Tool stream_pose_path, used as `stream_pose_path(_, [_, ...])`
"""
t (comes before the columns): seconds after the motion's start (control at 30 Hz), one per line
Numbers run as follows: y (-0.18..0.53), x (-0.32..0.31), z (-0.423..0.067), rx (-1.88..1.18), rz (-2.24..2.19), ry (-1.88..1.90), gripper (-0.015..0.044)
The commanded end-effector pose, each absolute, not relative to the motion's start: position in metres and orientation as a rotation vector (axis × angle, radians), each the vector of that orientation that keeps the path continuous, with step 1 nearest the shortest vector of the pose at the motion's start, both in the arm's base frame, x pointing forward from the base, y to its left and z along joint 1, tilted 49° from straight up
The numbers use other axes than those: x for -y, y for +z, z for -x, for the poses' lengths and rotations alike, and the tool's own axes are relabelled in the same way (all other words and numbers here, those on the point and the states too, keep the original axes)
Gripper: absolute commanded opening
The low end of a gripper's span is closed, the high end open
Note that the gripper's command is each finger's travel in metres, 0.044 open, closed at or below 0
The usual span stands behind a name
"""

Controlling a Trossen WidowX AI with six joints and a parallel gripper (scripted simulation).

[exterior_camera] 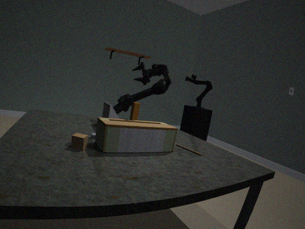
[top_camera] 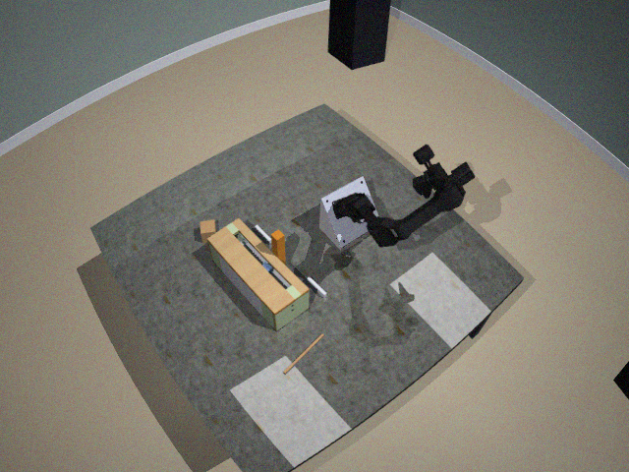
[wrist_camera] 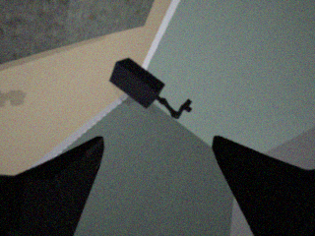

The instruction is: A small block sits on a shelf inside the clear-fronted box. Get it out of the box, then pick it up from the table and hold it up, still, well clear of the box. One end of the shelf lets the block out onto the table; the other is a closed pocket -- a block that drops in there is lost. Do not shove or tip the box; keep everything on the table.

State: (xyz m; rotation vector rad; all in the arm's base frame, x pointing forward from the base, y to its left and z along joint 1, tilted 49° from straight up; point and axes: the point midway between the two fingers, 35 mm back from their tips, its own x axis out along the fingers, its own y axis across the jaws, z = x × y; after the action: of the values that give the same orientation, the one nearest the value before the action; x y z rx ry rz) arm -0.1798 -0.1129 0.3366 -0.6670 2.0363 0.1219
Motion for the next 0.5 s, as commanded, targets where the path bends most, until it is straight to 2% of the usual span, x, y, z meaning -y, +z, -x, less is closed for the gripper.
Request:
stream_pose_path(0.0, [0.336, 0.115, 0.179, -2.032, 0.680, 0.132, 0.0400])
stream_pose_path(0.3, [0.315, 0.206, 0.128, -1.720, 1.323, 0.607, 0.0400])
stream_pose_path(0.47, [0.297, 0.233, 0.091, -1.525, 1.562, 0.815, 0.0400])
